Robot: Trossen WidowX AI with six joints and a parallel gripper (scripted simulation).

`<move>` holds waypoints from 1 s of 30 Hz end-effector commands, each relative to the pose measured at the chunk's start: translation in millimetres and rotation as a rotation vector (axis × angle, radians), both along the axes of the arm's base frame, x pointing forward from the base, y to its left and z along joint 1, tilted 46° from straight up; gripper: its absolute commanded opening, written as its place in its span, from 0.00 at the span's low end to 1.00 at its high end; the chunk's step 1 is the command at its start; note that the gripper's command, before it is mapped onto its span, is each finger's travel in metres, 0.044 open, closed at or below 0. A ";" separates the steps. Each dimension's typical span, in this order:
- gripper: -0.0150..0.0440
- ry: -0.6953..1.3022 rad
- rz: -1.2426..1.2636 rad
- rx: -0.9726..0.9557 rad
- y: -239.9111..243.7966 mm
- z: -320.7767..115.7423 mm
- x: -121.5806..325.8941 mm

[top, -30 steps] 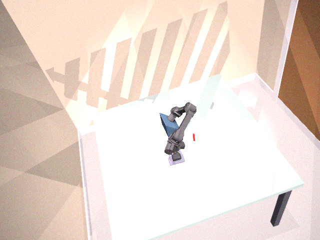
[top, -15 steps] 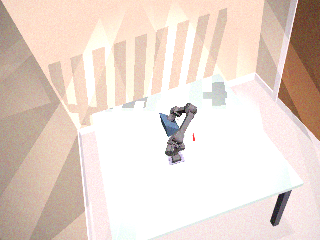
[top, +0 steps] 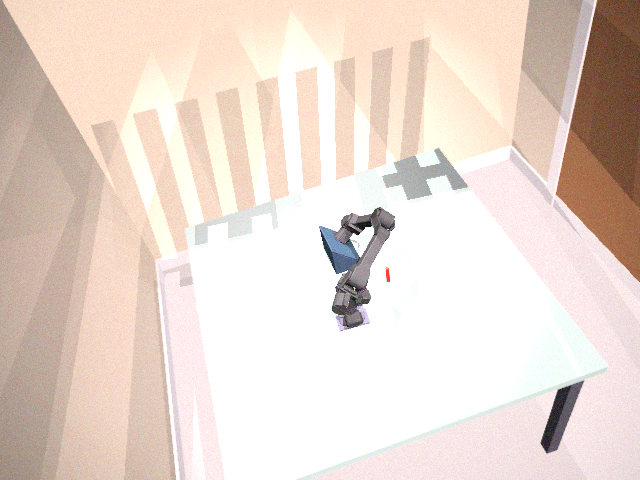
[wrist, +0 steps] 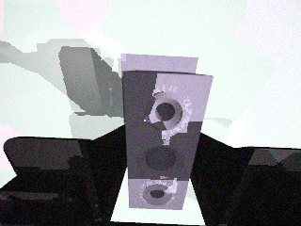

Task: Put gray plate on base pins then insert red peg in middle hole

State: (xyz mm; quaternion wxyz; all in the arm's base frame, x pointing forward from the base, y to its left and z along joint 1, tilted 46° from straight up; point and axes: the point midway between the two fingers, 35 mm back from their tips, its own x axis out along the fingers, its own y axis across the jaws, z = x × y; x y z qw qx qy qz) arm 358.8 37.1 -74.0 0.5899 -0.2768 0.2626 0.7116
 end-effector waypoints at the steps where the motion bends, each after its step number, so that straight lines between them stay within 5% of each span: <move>1: 0.25 0.010 -0.001 0.004 3.3 -5.1 -2.4; 11: 0.25 0.000 0.003 0.001 2.1 -2.3 -0.6; 27: 0.97 0.000 0.003 0.001 2.1 -2.3 -0.6; 30: 1.00 0.000 0.003 0.001 2.1 -2.3 -0.6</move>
